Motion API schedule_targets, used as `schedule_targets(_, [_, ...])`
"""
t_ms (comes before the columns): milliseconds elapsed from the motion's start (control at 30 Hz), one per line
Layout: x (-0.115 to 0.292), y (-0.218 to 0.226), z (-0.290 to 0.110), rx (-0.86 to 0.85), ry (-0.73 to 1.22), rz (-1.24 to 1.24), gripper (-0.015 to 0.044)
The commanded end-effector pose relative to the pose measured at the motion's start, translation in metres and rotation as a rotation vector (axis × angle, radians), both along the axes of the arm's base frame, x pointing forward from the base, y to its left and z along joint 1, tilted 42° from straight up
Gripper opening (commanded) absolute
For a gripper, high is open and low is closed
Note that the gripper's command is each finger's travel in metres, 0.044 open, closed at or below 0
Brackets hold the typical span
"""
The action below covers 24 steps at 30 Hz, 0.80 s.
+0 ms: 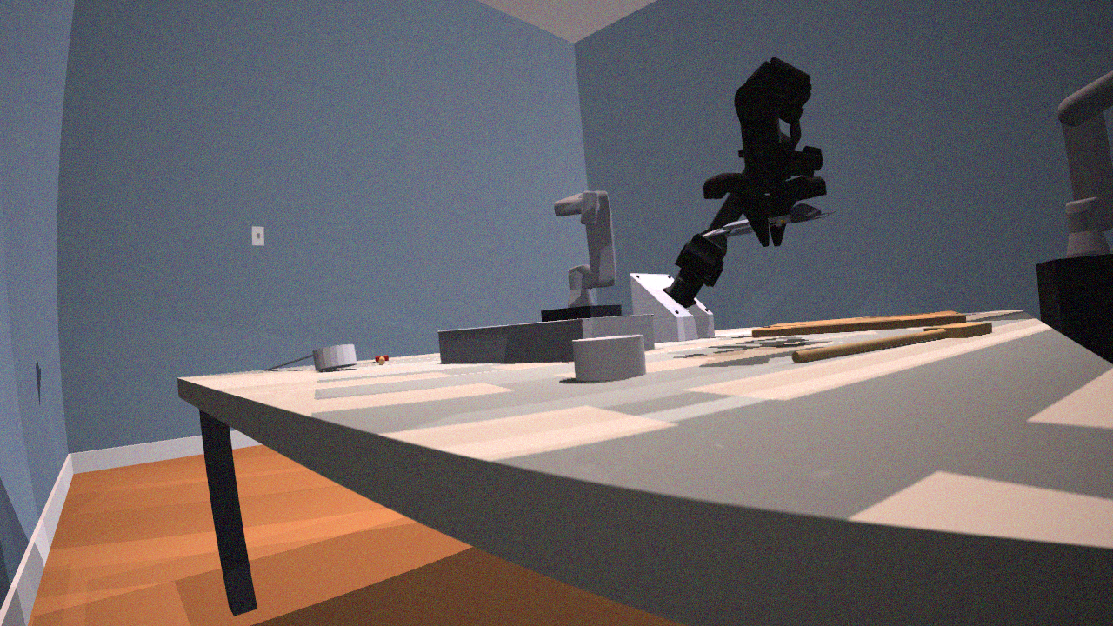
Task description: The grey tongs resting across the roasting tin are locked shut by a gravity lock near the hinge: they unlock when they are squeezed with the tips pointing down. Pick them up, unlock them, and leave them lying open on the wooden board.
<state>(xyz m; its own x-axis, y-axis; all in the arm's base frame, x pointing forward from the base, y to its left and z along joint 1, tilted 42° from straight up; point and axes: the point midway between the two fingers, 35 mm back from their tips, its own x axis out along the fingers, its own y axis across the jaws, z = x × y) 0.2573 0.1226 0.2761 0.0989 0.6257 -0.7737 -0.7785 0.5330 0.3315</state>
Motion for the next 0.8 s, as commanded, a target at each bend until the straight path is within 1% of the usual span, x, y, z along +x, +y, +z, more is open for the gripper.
schedule_targets(0, [-0.009, 0.009, 0.000, -0.032, -0.005, 0.018, -0.0150])
schedule_targets(767, [-0.073, 0.064, 0.000, -0.185, -0.048, 0.167, -0.0150])
